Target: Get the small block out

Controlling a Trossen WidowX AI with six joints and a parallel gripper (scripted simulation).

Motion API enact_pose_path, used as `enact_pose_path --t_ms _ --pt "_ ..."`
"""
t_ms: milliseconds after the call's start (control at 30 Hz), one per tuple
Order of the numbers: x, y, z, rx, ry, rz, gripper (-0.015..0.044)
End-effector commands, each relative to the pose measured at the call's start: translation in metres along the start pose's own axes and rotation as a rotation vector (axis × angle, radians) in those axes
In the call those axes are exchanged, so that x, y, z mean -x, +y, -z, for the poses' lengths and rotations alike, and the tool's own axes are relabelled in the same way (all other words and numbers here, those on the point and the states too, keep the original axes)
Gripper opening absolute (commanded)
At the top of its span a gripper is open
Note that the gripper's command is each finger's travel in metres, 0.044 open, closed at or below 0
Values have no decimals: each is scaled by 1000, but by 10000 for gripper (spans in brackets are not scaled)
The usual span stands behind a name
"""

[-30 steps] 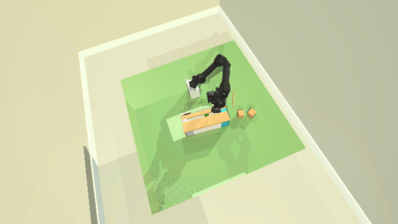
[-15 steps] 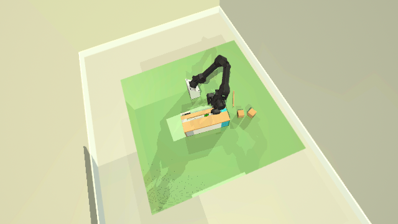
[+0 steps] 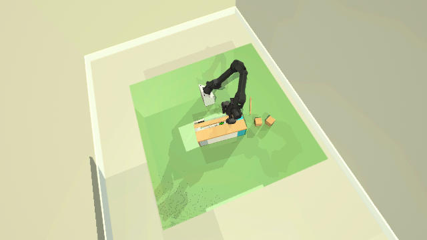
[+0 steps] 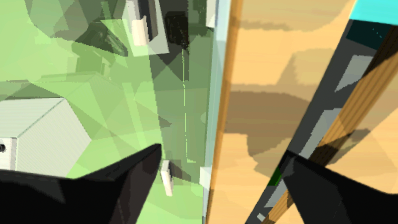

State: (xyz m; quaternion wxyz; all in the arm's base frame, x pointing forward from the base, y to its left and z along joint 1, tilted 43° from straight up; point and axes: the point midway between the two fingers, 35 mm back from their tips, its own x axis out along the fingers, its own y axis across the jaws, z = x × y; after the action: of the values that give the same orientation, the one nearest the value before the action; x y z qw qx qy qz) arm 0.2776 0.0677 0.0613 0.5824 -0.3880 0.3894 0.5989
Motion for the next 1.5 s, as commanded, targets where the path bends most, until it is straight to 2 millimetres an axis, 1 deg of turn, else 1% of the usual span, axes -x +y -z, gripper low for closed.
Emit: enact_pose_path --t_ms 0,400,433,467,600,1467 --pt "-10 4 -1 -9 -4 -18 400" --pt "-27 7 -7 -9 -6 -19 400" --pt "-27 7 -7 -9 -6 -19 400" --pt "-21 5 -6 -5 -3 -8 400" --pt "-22 5 -4 -5 -2 -8 400" --pt "-49 6 70 -6 1 -9 400"
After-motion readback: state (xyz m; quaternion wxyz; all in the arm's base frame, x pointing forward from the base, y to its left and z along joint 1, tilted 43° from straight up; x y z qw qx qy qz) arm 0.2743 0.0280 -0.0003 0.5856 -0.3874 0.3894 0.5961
